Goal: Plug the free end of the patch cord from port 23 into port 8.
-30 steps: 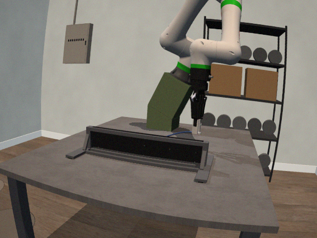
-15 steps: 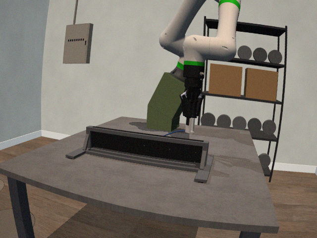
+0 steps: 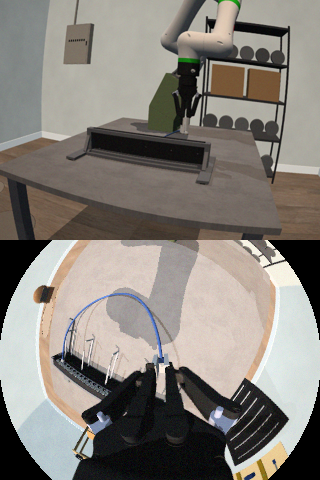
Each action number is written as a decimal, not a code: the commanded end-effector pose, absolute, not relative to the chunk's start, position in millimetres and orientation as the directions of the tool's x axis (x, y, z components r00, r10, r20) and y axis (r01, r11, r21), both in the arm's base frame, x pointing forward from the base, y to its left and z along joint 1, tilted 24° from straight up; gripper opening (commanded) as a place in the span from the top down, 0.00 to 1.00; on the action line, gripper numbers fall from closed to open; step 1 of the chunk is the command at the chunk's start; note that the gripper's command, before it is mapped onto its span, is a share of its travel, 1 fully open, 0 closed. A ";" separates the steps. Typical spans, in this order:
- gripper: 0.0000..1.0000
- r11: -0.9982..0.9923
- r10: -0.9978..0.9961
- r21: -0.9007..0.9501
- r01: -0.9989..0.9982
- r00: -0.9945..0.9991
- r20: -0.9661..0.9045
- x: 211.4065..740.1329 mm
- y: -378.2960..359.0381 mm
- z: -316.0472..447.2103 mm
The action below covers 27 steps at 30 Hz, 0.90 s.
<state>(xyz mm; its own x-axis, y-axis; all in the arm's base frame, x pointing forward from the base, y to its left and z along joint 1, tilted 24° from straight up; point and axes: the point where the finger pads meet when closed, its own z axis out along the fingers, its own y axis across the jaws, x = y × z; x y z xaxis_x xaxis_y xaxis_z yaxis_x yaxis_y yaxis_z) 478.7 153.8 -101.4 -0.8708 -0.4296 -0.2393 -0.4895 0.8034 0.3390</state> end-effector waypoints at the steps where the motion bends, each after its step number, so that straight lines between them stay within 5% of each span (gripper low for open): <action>1: 1.00 0.841 -0.355 0.358 -0.406 -0.913 -0.202 489.8 146.3 -101.3; 27: 1.00 0.912 -0.022 0.408 -0.043 -0.998 -0.056 534.9 115.7 -101.3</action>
